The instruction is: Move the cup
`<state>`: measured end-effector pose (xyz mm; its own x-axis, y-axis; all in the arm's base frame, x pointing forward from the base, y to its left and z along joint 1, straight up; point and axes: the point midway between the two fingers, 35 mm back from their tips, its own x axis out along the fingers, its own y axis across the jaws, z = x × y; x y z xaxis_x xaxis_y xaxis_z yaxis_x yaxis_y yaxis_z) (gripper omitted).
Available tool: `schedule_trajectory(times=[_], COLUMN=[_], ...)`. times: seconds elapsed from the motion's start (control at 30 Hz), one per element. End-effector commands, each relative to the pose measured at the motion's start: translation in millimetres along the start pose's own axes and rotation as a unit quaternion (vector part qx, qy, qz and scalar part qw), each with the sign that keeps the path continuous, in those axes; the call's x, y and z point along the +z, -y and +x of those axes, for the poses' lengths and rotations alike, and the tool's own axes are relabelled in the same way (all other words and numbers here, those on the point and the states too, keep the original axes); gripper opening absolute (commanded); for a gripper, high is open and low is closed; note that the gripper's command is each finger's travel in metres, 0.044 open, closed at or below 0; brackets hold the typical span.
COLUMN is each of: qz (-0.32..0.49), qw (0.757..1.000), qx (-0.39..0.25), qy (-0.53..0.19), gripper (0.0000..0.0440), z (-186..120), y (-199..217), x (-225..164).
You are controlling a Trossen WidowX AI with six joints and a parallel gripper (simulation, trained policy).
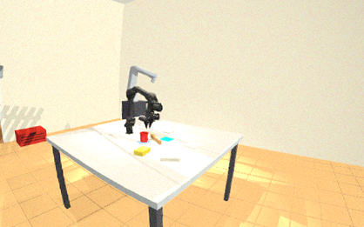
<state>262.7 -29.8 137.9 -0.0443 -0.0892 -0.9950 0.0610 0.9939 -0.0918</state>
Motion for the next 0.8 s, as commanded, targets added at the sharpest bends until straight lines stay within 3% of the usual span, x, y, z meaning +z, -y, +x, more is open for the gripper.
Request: schedule_trajectory(times=[0.0, 0.63, 0.77], qz=[-0.008, -0.091, -0.122], qw=[1.000, 0.995, 0.991], qx=[-0.003, 0.011, 0.014], qy=[-0.012, -0.042, -0.044], gripper=[0.0150, 0.0173, 0.0090], z=[11, 72, 82], y=[4, 12, 13], x=[-1, -5, -6])
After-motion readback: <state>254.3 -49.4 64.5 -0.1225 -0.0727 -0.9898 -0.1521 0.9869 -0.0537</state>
